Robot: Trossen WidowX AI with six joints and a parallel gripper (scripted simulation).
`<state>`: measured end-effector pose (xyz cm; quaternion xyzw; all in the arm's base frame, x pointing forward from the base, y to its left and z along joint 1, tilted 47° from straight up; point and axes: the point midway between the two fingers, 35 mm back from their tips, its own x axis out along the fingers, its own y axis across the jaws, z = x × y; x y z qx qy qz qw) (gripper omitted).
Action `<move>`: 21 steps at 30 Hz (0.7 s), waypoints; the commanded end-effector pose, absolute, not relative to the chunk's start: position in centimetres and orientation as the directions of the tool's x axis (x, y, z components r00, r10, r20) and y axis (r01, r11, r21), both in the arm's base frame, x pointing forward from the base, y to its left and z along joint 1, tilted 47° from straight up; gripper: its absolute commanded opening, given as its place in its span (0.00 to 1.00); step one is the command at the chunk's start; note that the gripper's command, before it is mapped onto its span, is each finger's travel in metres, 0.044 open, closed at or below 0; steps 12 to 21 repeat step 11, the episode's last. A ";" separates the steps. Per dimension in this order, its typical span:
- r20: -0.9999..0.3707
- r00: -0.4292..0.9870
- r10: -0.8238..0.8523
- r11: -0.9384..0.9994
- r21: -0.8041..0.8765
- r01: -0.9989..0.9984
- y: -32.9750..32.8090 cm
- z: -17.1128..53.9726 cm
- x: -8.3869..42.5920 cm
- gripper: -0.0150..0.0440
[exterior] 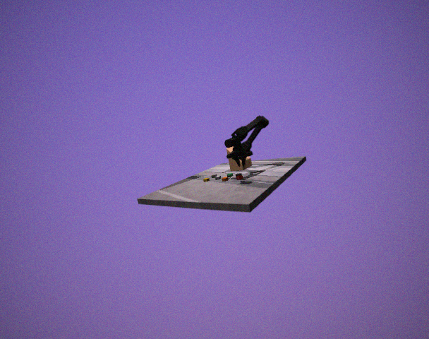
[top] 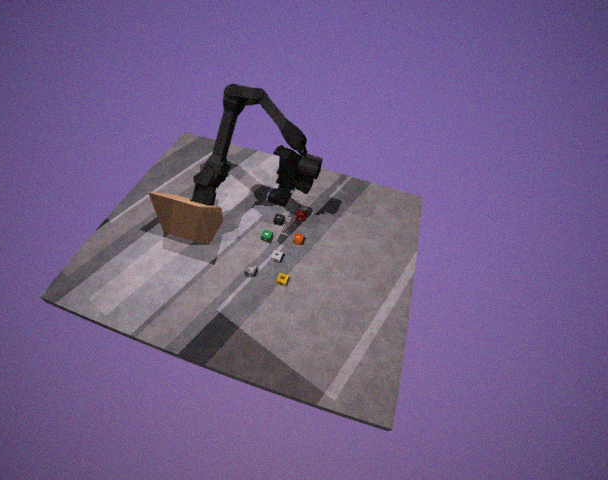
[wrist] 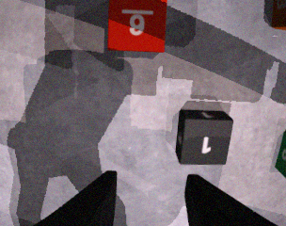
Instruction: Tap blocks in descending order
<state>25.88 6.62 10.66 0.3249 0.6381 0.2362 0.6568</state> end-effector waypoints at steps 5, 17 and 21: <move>-0.684 0.090 0.724 0.679 0.729 0.084 6.6 18.3 25.4 0.87; -0.684 0.090 0.724 0.679 0.729 0.084 6.6 18.3 25.4 0.93; -0.684 0.090 0.724 0.679 0.729 0.084 6.6 18.3 25.4 0.93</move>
